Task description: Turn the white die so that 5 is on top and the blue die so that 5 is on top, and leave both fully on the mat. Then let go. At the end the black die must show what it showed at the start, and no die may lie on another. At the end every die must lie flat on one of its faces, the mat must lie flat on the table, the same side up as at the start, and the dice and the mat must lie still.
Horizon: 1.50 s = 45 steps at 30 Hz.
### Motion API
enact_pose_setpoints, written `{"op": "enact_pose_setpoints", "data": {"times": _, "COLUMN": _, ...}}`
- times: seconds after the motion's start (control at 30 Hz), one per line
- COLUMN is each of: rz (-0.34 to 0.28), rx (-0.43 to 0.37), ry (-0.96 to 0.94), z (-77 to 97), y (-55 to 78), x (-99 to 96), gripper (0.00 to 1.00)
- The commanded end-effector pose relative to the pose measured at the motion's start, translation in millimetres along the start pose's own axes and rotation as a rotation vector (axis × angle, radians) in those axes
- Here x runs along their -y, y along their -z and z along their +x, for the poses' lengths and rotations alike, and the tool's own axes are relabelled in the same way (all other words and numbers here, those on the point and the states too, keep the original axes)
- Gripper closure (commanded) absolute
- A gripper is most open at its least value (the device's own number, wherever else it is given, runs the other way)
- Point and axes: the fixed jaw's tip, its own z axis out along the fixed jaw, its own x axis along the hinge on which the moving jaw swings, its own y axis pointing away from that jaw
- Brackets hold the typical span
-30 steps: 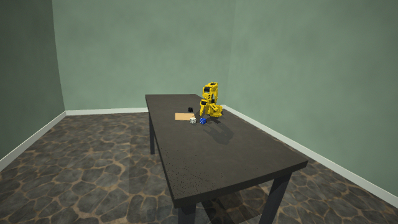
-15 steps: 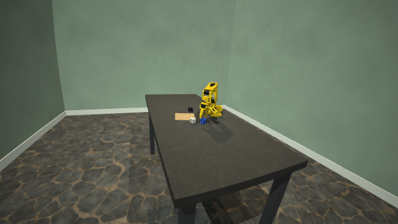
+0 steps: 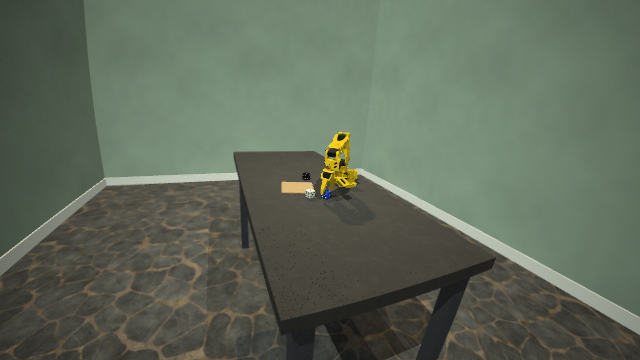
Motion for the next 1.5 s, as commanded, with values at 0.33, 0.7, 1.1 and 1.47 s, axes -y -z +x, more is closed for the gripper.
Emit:
{"op": "enact_pose_setpoints", "data": {"times": 0.33, "rz": 0.028, "rx": 0.010, "ry": 0.014, "z": -2.7, "y": -0.1, "x": 3.3, "gripper": 0.65}}
{"op": "enact_pose_setpoints", "data": {"times": 0.7, "rz": 0.028, "rx": 0.010, "ry": 0.014, "z": -2.7, "y": -0.1, "x": 4.9, "gripper": 0.68}}
{"op": "enact_pose_setpoints", "data": {"times": 1.1, "rz": 0.028, "rx": 0.009, "ry": 0.014, "z": -2.7, "y": 0.0, "x": 9.0, "gripper": 0.75}}
{"op": "enact_pose_setpoints", "data": {"times": 1.47, "rz": 0.028, "rx": 0.009, "ry": 0.014, "z": -2.6, "y": -0.1, "x": 12.6, "gripper": 0.81}}
